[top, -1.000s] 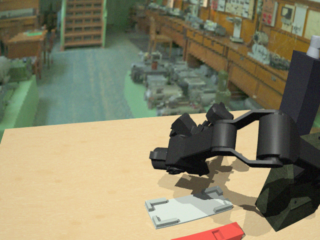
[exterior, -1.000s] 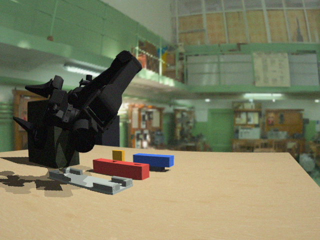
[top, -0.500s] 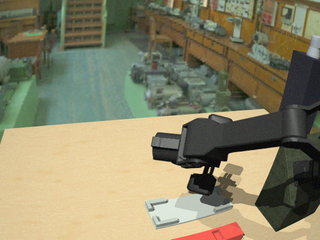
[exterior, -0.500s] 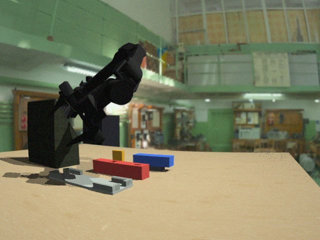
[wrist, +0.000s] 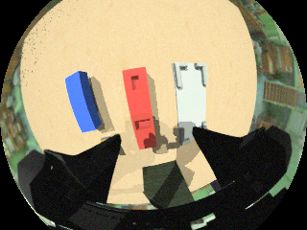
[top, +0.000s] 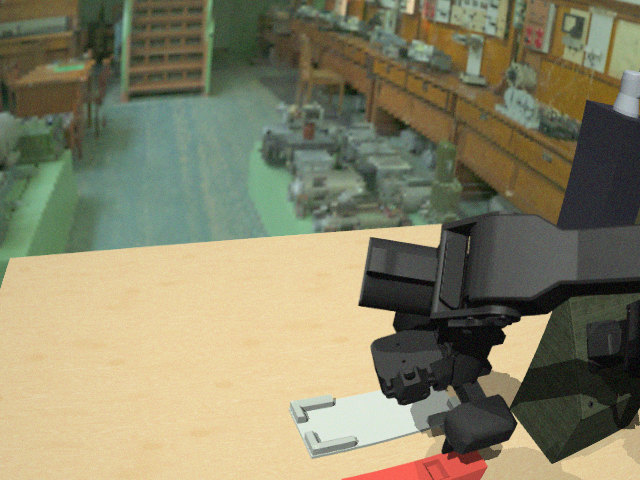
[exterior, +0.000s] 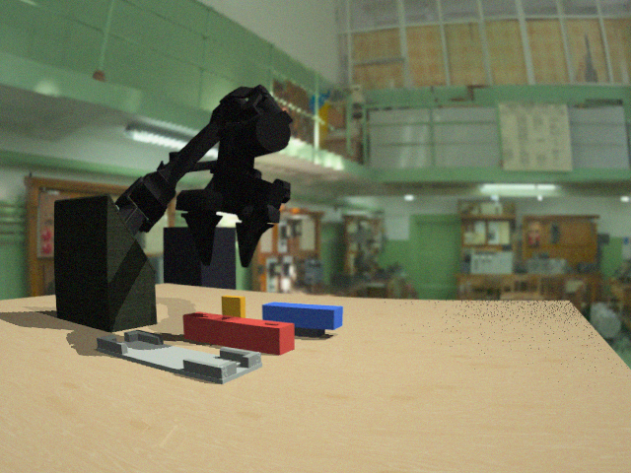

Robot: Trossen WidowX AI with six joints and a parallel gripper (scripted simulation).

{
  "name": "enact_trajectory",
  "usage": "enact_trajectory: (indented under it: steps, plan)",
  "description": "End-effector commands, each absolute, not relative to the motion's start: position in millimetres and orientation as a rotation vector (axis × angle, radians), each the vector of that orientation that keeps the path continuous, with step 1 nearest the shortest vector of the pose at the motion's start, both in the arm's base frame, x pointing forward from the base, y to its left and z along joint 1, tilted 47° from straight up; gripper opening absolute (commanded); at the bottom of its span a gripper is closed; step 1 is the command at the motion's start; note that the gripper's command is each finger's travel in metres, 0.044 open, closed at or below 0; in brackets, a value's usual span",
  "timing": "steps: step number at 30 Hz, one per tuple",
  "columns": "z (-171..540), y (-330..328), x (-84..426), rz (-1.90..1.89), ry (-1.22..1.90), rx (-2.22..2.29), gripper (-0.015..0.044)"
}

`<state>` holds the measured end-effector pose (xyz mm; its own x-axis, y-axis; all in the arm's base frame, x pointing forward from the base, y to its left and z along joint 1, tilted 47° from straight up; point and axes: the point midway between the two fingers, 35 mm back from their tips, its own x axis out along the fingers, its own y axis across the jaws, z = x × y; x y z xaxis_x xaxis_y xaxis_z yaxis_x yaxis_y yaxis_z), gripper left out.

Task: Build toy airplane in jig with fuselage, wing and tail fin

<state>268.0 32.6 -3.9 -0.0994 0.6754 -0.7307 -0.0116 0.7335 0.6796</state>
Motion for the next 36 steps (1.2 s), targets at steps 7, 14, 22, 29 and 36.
enact_trajectory:
  steps: [7, 14, 22, 29, 36]
  plan:
    - [8.9, 42.1, 267.4, 0.719, 1.503, 0.571, 0.0440]
    - [-27.0, 81.3, 263.7, 0.721, 1.502, 0.573, 0.0440]
    - [-37.1, 92.4, 262.6, 0.721, 1.502, 0.573, 0.0440]
    - [-41.2, 96.5, 262.7, 0.720, 1.503, 0.573, 0.0440]
    - [-49.2, 104.7, 262.5, 0.720, 1.503, 0.572, 0.0440]
